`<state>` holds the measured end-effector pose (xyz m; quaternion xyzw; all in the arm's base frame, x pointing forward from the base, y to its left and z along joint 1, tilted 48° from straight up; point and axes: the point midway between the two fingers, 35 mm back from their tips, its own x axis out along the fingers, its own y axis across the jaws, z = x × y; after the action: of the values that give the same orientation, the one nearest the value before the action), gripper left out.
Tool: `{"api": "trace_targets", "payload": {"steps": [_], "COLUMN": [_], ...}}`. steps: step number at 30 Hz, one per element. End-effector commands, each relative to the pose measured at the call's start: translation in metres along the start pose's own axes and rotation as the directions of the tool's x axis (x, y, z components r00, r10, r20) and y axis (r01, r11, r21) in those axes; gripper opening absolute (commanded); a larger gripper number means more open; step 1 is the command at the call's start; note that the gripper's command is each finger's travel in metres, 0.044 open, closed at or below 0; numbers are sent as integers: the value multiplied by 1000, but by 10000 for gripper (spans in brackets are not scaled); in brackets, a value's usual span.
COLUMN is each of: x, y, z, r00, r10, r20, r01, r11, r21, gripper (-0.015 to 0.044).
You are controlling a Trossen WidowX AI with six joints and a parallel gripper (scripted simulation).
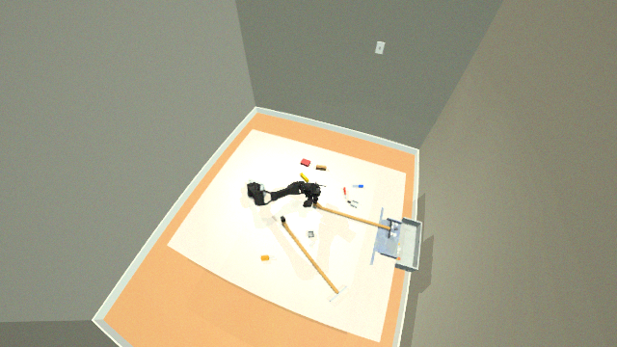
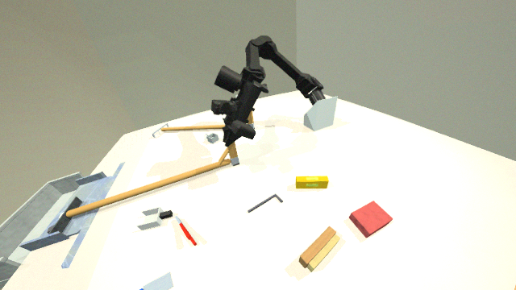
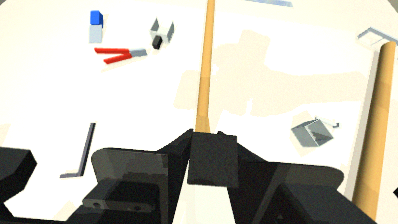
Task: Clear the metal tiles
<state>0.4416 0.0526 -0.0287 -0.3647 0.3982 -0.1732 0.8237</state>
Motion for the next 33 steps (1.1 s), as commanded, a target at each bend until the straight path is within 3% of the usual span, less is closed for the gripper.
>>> {"api": "trace_targets", "payload": {"steps": [1, 33], "x": [3, 34], "y": [1, -2], "z": [11, 53], "r00": [1000, 1000], "r10": [5, 4], "r20": [12, 14], "r01": [-5, -4], "r11": [1000, 1000], "r21": [3, 5], "gripper": [0, 0]}}
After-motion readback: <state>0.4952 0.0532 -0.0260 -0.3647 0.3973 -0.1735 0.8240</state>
